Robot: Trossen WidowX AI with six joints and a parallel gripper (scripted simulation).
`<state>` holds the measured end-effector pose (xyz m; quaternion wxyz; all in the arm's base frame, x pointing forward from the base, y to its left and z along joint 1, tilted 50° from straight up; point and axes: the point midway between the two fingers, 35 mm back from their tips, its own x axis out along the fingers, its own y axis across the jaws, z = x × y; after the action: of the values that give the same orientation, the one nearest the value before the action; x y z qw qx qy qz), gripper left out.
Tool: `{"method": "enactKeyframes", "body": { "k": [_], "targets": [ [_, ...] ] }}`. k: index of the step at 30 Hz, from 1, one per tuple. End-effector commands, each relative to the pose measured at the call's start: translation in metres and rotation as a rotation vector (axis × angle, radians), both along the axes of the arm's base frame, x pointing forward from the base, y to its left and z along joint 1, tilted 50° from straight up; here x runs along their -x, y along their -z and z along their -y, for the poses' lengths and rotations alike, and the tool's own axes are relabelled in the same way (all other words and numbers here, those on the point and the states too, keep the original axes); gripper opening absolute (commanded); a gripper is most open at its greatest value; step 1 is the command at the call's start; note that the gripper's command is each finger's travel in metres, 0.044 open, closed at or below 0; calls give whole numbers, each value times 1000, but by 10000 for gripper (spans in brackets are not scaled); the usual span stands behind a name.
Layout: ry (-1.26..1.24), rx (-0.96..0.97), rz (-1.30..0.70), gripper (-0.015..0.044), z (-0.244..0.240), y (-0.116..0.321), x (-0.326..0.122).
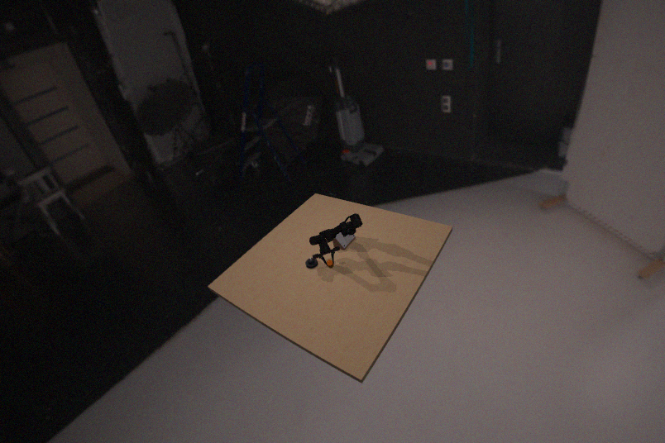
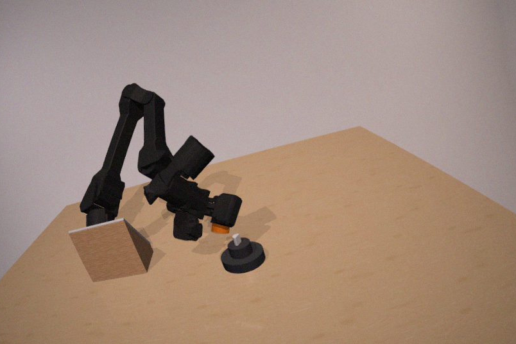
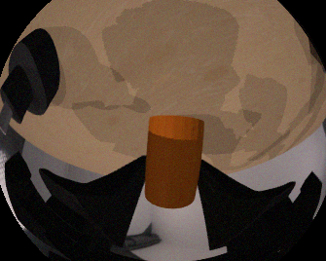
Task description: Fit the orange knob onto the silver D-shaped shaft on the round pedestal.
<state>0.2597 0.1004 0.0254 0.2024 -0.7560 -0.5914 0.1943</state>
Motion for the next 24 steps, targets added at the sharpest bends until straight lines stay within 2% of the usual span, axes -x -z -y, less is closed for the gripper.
{"method": "enactKeyframes", "body": {
  "k": [1, 2, 5, 24],
  "targets": [
    [6, -30, -55, 179, -6, 4, 6],
    [7, -33, -65, 179, -6, 5, 7],
    [3, -12, -21, 258, 1, 1, 2],
    [3, -12, -21, 260, 1, 1, 2]
  ]
}}
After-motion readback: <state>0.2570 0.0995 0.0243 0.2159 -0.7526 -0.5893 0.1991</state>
